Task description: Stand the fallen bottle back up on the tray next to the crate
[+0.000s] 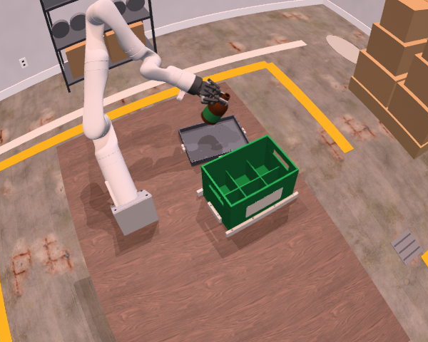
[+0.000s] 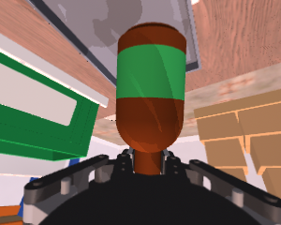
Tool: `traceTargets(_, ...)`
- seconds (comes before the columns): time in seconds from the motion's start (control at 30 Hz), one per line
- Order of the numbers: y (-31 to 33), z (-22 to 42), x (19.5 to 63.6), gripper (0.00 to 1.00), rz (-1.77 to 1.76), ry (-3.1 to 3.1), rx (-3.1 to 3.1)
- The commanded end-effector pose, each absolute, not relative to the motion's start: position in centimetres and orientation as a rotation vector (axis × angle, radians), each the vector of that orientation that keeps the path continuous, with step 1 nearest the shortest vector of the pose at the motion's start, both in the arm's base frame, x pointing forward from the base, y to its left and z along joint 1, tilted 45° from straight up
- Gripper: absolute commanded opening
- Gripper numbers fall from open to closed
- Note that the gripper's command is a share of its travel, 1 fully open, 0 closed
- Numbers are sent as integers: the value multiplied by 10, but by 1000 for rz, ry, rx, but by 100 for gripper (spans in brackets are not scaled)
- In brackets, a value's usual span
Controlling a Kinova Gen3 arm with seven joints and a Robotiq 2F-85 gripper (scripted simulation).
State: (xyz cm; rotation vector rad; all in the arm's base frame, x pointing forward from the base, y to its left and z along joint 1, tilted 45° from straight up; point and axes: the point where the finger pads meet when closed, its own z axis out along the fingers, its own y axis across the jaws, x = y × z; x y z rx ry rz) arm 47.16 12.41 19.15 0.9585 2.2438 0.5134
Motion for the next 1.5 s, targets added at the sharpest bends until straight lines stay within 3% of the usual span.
traceTargets(0.0, 124, 192, 471, 0, 513, 2240, 957)
traceTargets(1.47, 124, 191, 471, 0, 417, 2097, 965)
